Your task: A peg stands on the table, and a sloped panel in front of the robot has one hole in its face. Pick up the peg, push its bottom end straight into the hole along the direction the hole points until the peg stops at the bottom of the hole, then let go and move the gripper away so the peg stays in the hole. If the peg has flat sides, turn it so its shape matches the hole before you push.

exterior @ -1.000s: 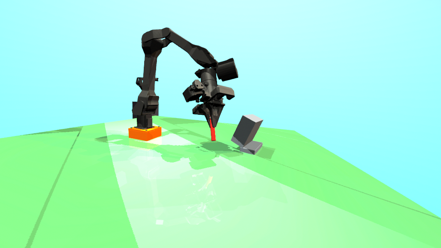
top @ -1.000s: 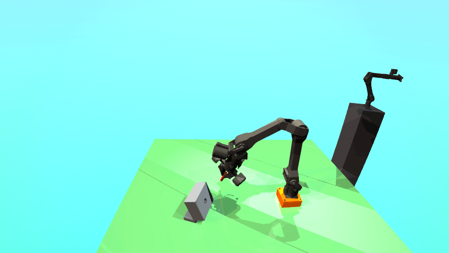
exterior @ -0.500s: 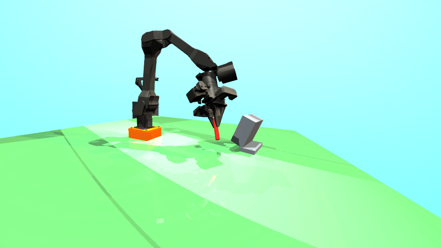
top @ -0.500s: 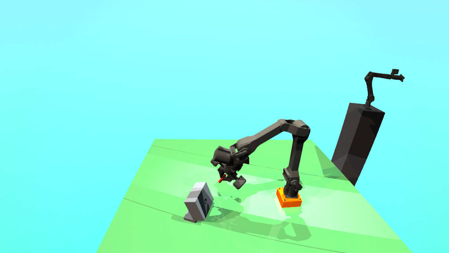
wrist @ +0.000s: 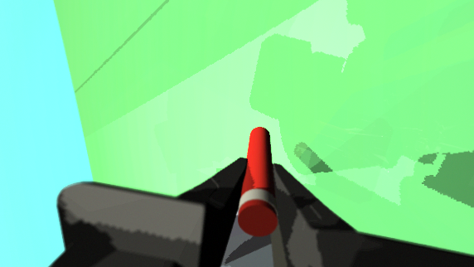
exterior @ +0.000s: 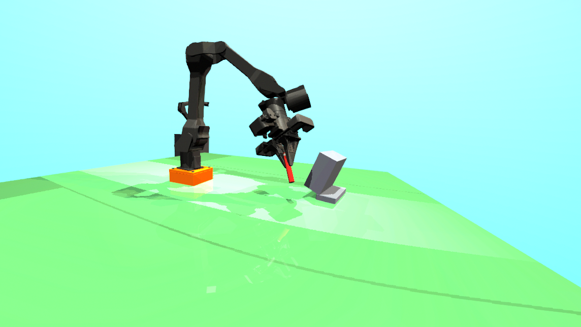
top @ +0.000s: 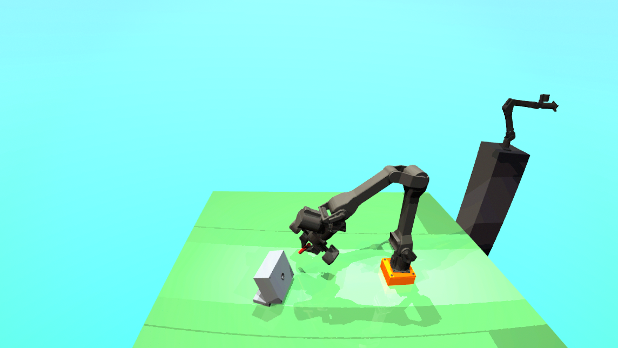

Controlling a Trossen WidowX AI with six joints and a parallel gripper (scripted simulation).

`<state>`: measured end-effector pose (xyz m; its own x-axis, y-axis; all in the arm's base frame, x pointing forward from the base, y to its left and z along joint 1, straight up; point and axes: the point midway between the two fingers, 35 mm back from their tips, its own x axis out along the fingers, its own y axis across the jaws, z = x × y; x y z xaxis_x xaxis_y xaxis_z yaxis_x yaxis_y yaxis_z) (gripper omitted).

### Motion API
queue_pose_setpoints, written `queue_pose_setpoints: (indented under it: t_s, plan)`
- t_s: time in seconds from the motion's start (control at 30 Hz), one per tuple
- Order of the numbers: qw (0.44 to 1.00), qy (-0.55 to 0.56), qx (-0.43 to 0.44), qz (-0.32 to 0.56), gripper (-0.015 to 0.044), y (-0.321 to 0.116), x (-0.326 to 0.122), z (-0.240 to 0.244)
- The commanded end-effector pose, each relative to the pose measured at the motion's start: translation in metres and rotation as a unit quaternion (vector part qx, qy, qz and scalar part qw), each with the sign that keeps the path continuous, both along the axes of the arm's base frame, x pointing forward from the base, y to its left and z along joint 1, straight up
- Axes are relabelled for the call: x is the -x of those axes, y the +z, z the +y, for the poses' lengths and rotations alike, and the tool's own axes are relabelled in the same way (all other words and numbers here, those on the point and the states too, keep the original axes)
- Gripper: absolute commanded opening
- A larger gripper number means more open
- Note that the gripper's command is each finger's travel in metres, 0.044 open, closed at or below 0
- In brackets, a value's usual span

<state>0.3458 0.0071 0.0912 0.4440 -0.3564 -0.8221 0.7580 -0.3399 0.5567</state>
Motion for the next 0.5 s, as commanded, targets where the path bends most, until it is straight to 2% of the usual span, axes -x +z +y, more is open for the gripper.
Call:
queue_pose_setpoints:
  t_s: [0.0,0.47]
  plan:
    - [1.0,0.013,0.01,-0.003,0.0,-0.001,0.001,0.004]
    - [0.998,0.053,0.038,-0.022,0.0,-0.001,0.001,0.021]
